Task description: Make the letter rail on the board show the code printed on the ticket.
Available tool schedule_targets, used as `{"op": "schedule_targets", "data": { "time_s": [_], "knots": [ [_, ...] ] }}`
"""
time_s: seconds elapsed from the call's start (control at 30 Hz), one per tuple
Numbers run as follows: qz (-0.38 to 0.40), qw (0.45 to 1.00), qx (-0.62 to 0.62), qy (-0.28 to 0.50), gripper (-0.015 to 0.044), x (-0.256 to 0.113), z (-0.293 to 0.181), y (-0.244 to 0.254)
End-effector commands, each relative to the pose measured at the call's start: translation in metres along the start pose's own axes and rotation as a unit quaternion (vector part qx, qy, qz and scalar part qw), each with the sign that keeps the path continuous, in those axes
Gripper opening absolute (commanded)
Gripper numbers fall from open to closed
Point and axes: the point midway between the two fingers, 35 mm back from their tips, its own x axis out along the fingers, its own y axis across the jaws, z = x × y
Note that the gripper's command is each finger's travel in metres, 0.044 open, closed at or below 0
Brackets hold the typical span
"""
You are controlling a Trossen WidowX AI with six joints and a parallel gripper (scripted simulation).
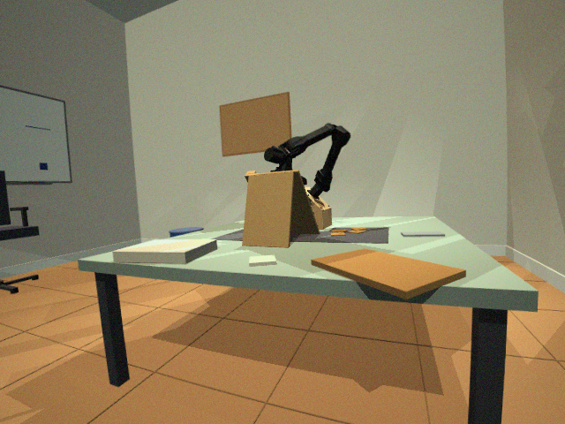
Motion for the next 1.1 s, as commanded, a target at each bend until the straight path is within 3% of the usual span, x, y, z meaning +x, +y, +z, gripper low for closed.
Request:
{"op": "schedule_targets", "data": {
  "time_s": [0.0,1.07],
  "knots": [
    [0.001,1.000,-0.002,0.001,0.0000,0.001,0.000,-0.002],
    [0.001,1.000,-0.002,0.001,0.0000,-0.011,-0.010,-0.005]
  ]
}}
